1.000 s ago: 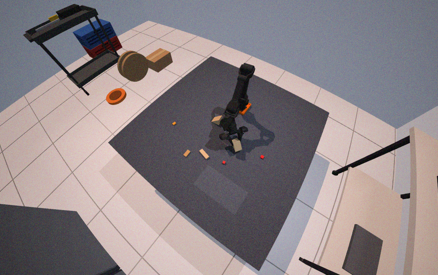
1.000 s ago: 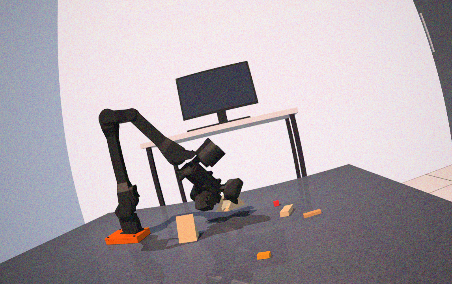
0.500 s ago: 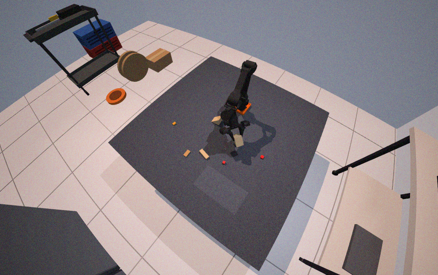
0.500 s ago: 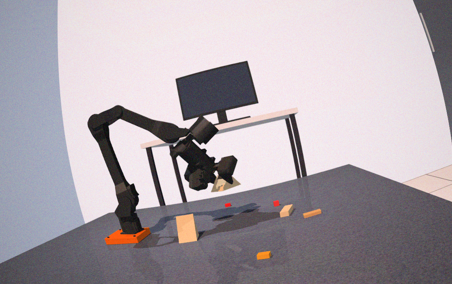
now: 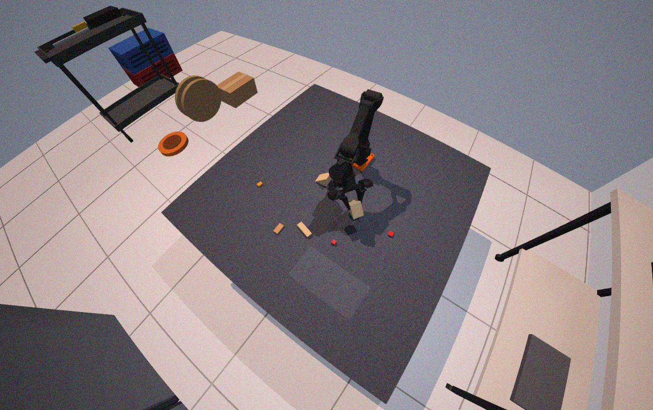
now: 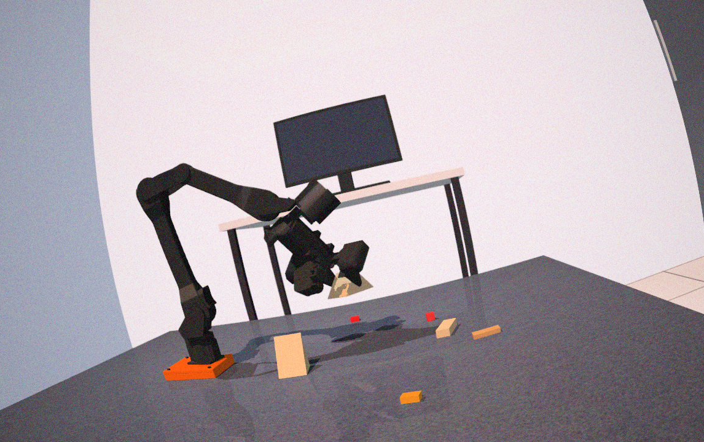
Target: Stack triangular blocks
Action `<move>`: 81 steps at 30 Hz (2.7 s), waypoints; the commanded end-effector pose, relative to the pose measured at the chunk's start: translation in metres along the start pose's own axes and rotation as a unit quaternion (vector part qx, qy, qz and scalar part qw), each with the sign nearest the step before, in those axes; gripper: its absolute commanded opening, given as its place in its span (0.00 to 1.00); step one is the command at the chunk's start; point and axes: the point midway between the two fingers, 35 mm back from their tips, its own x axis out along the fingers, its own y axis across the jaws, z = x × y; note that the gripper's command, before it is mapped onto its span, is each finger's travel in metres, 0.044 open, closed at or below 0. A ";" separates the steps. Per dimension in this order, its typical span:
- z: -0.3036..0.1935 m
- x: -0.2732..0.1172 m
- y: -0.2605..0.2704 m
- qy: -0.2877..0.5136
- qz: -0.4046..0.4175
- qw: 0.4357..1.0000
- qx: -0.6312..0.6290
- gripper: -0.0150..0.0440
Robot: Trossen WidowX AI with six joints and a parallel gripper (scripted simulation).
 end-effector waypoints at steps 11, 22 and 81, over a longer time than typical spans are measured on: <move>-0.005 0.004 0.003 -0.038 -0.011 0.978 -0.206 0.25; -0.007 0.007 0.004 -0.067 -0.036 0.925 -0.372 0.25; -0.015 0.012 0.004 -0.041 -0.267 0.217 -0.938 0.25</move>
